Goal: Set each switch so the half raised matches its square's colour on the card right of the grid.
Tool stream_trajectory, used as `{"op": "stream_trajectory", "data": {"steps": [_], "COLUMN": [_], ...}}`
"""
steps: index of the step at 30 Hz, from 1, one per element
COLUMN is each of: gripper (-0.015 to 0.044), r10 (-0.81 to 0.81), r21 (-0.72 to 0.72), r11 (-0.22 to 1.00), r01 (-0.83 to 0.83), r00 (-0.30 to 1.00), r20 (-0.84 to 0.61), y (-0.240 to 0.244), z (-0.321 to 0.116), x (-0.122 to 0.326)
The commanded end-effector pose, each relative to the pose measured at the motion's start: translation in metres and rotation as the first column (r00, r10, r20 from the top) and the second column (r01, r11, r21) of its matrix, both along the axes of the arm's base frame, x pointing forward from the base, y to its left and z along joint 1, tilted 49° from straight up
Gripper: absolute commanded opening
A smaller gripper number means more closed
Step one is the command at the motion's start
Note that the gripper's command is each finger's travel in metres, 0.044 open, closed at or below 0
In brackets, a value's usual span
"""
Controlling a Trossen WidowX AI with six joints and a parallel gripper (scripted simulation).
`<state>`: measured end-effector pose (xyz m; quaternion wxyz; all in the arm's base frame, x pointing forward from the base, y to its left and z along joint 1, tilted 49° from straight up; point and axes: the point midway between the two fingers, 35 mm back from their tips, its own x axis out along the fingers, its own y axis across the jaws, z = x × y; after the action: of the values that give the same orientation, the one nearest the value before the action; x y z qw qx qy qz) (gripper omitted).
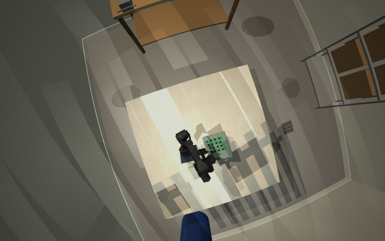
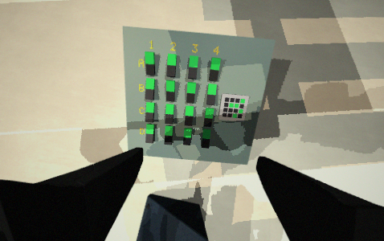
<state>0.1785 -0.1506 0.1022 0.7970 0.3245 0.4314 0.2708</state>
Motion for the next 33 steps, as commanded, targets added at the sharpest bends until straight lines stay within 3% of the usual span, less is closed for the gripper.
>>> {"op": "stream_trajectory", "data": {"steps": [1,11,15,33], "gripper": [0.0374,0.0111,0.0006,0.0000], "r10": [-0.001,-0.042,-0.035,-0.015], "r21": [-0.002,-0.023,-0.002,-0.006], "r11": [1.000,0.999,0.999,1.000], "r01": [0.001,0.042,0.035,0.015], "r00": [1.000,0.999,0.999,1.000], "r20": [-0.002,0.000,0.013,-0.002], "y": [0.001,0.078,0.095,0.119], "z": [0.000,0.038,0.048,0.031], "x": [0.002,0.090,0.099,0.118]}}
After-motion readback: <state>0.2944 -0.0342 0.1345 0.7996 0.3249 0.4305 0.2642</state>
